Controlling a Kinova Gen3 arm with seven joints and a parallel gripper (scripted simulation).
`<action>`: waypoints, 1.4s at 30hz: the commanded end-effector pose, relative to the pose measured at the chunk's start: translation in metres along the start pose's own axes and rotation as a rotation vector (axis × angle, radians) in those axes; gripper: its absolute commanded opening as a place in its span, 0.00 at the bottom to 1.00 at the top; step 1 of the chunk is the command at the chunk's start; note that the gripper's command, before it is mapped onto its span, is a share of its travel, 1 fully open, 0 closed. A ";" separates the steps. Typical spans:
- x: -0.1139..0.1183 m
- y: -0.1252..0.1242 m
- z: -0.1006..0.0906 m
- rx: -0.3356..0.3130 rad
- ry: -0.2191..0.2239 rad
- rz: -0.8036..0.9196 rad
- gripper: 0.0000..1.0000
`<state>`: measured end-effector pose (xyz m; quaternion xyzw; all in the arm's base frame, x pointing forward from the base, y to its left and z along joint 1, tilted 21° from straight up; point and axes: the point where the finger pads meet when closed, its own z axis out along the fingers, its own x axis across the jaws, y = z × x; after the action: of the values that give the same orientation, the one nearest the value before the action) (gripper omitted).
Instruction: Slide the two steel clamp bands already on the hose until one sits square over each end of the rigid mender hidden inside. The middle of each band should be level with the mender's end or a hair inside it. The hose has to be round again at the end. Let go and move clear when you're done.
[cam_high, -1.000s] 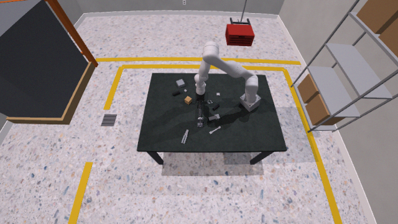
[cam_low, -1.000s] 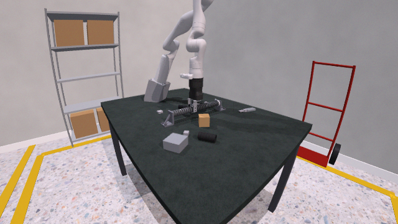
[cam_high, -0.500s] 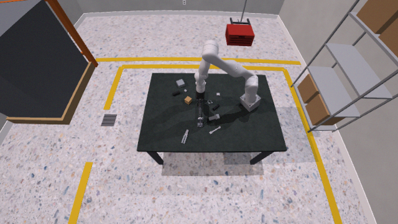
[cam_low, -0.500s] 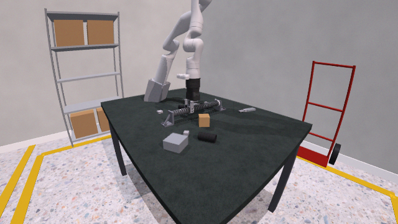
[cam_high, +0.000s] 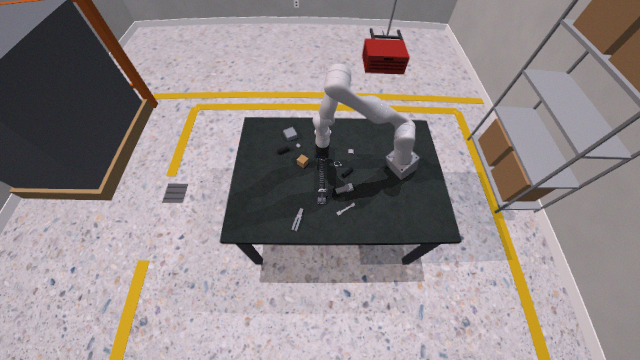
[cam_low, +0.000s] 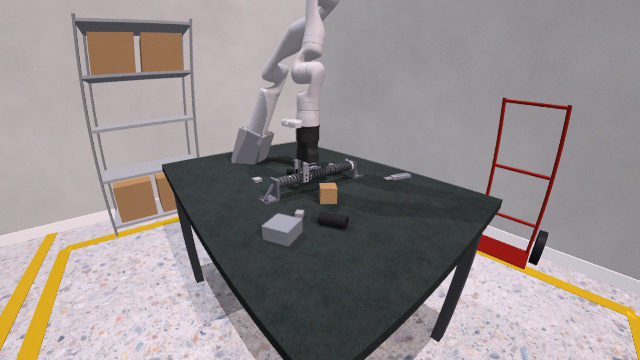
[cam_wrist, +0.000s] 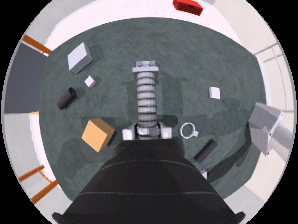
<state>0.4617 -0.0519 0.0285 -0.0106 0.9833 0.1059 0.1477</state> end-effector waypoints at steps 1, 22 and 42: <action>0.000 -0.002 -0.001 0.001 -0.002 0.002 0.75; 0.000 -0.003 -0.001 0.001 -0.002 0.002 1.00; 0.000 -0.003 -0.001 0.001 -0.002 0.002 1.00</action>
<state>0.4616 -0.0541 0.0280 -0.0095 0.9833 0.1058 0.1476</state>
